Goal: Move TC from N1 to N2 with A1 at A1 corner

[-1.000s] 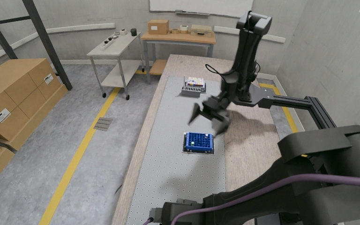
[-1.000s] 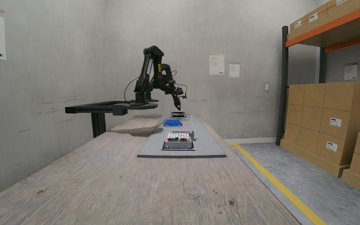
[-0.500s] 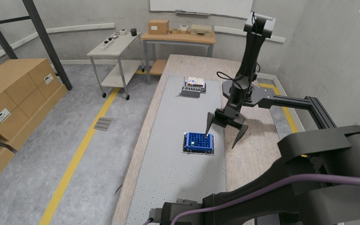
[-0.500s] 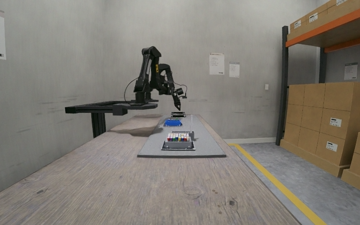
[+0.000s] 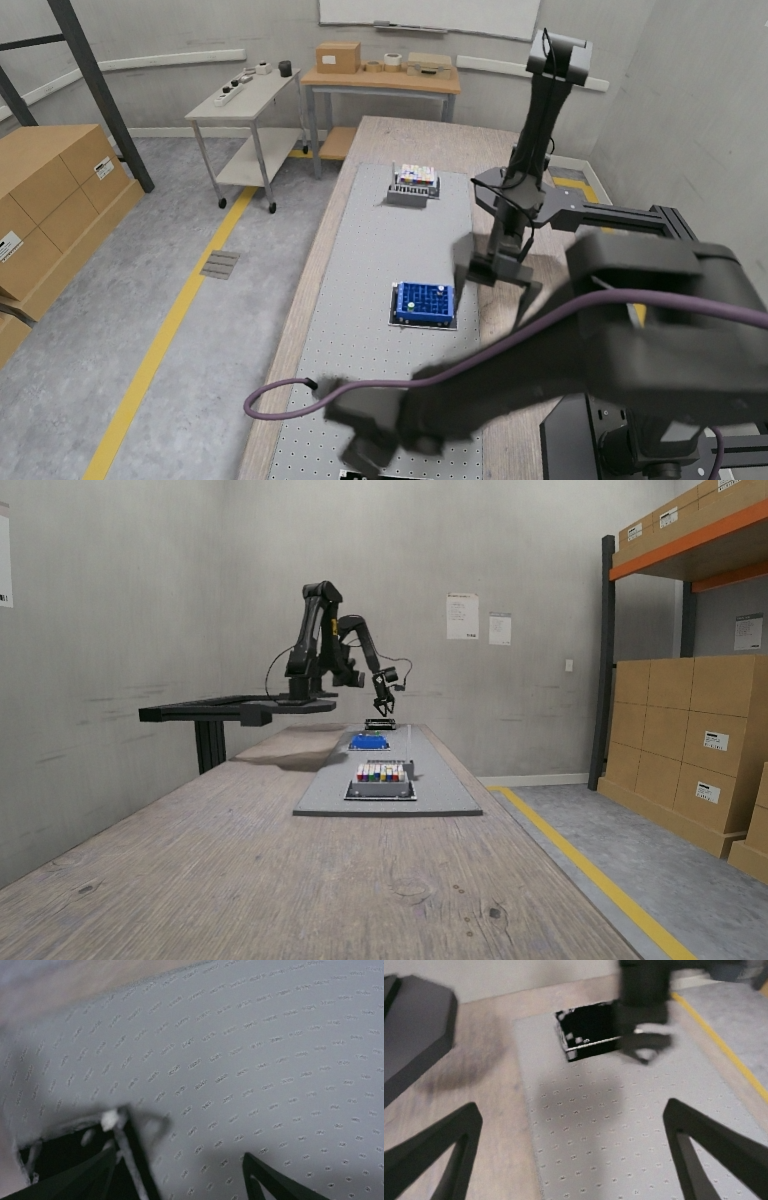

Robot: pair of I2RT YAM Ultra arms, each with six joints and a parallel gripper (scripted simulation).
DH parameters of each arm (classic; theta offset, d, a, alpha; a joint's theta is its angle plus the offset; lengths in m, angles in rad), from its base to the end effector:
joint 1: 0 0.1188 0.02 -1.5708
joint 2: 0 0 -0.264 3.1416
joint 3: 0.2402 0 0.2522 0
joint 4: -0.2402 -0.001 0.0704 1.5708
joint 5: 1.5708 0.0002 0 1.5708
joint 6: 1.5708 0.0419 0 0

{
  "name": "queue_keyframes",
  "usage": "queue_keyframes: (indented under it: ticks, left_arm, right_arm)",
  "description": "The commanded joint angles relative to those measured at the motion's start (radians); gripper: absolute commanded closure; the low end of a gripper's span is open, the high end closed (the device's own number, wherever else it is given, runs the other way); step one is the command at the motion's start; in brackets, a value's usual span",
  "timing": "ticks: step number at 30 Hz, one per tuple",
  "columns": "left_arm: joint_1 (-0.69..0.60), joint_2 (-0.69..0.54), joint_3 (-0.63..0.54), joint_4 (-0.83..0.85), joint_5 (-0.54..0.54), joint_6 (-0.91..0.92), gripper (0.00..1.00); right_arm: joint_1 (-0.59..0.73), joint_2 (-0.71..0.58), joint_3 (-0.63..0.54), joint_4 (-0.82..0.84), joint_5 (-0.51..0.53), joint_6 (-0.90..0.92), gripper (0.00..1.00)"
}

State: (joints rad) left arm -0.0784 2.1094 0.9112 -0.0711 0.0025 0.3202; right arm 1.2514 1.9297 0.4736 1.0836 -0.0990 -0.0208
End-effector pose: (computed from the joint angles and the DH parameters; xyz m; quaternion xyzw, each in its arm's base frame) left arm 0.3327 -0.0252 0.0318 0.1959 0.9690 0.0169 0.1492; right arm 0.0908 0.2909 0.0885 -0.5124 0.6469 0.3585 0.4364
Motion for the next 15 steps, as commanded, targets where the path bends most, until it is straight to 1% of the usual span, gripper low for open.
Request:
queue_keyframes:
  ticks: [1,3,5,6,9,15]
  left_arm:
    - [-0.068,0.025,0.096,-0.088,0.055,0.146,0.00]
    - [-0.111,0.046,0.150,-0.126,0.073,0.202,0.00]
    - [-0.111,0.046,0.150,-0.126,0.073,0.202,0.00]
    - [-0.127,0.064,0.191,-0.168,0.086,0.238,0.00]
    - [-0.210,0.092,0.271,-0.219,0.113,0.332,0.00]
    - [-0.334,0.152,0.425,-0.331,0.160,0.488,0.00]
  right_arm:
    - [0.033,-0.058,0.063,-0.129,-0.006,0.022,0.00]
    - [0.040,-0.095,0.071,-0.200,0.009,0.047,0.00]
    - [0.040,-0.095,0.071,-0.200,0.009,0.047,0.00]
    - [0.043,-0.114,0.078,-0.259,0.016,0.062,0.00]
    - [0.056,-0.199,0.077,-0.377,0.032,0.107,0.00]
    - [0.078,-0.369,0.076,-0.641,0.065,0.194,0.00]
